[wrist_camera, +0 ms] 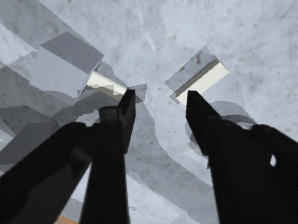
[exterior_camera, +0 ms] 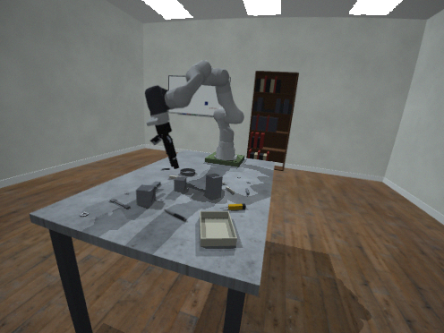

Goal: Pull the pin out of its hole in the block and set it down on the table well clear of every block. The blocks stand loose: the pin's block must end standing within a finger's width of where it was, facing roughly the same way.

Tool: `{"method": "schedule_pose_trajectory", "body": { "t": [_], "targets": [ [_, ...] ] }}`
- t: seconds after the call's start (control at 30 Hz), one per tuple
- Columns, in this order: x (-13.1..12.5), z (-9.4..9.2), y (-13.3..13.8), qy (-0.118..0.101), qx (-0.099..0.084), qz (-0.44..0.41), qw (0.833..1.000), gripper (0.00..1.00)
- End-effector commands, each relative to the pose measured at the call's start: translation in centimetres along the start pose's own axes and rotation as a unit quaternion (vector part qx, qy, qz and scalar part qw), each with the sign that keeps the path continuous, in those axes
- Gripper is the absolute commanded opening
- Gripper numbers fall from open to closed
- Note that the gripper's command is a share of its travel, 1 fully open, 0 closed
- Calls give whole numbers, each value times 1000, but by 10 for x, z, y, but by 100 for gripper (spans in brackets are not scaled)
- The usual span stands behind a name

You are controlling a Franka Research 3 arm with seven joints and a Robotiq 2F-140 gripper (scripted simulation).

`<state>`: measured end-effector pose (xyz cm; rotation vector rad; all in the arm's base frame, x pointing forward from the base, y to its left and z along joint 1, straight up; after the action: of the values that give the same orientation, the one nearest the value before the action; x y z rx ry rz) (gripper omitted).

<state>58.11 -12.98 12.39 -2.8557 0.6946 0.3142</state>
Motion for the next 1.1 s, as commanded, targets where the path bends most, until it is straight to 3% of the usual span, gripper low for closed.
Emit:
{"method": "schedule_pose_trajectory", "body": {
  "t": [0.0, 0.57, 1.07],
  "targets": [
    [0, 0, 0, 0, 0, 0, 1000, 39],
    [0, 1, 0, 0, -1, 10, 1000, 39],
    [-2, 9, -1, -1, -7, 77, 997, 39]
  ]
}}
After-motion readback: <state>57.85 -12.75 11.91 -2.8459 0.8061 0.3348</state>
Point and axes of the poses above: the point where the finger pads meet when closed, its own z axis out along the fingers, its own y axis across the jaws, x = y × z, the point moved 4 cm from there along -z, back along the fingers, and after that the axes turned 14 degrees about -z, right-handed, at the moved point
